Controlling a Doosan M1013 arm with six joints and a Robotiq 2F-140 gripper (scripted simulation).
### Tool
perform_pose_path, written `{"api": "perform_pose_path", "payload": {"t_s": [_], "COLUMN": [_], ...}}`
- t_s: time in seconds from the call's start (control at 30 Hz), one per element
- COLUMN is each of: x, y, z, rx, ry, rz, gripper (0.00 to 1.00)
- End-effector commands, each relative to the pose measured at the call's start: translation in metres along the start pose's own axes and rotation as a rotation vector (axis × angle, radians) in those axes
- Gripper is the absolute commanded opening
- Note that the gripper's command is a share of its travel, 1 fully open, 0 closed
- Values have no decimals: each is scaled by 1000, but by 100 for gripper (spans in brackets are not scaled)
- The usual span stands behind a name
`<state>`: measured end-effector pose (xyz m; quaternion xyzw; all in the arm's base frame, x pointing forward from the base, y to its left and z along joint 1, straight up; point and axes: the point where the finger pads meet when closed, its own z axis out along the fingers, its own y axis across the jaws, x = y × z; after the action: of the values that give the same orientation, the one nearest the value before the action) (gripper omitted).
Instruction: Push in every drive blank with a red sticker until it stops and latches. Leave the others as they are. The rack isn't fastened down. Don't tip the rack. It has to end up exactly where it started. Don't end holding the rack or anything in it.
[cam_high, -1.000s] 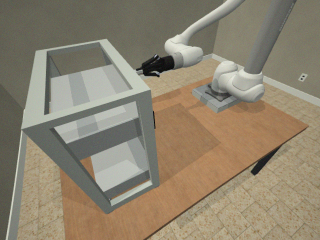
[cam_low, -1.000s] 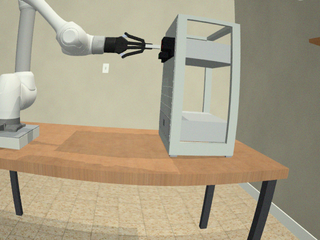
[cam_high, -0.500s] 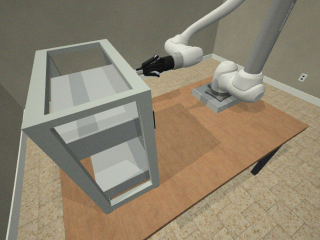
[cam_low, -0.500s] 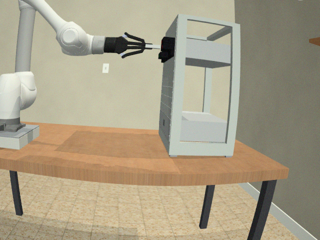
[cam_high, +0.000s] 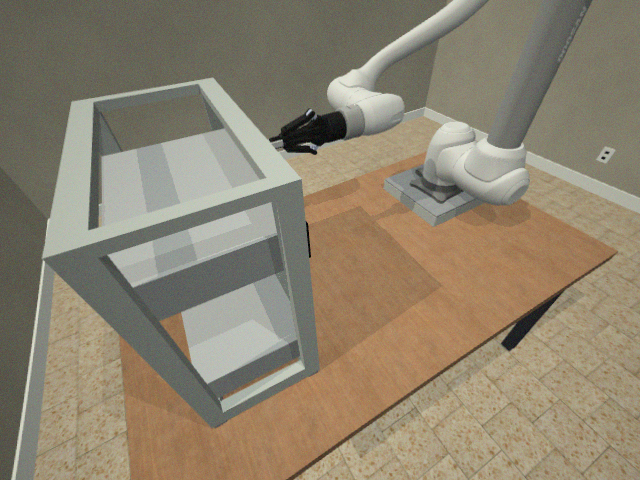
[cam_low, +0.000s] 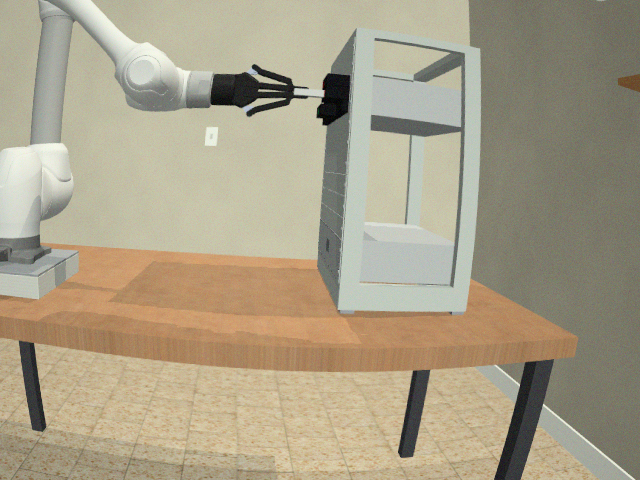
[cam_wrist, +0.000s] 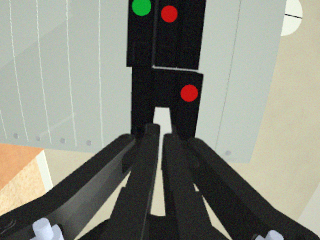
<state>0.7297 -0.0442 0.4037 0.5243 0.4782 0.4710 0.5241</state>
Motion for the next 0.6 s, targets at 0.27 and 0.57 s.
{"api": "perform_pose_path", "payload": {"t_s": [0.27,0.57], "x": [-2,-2], "y": [1,1], "z": [6,16], "rx": [-4,-4], "ry": [-1,-1], "rz": [2,2], "gripper": [0,0]}}
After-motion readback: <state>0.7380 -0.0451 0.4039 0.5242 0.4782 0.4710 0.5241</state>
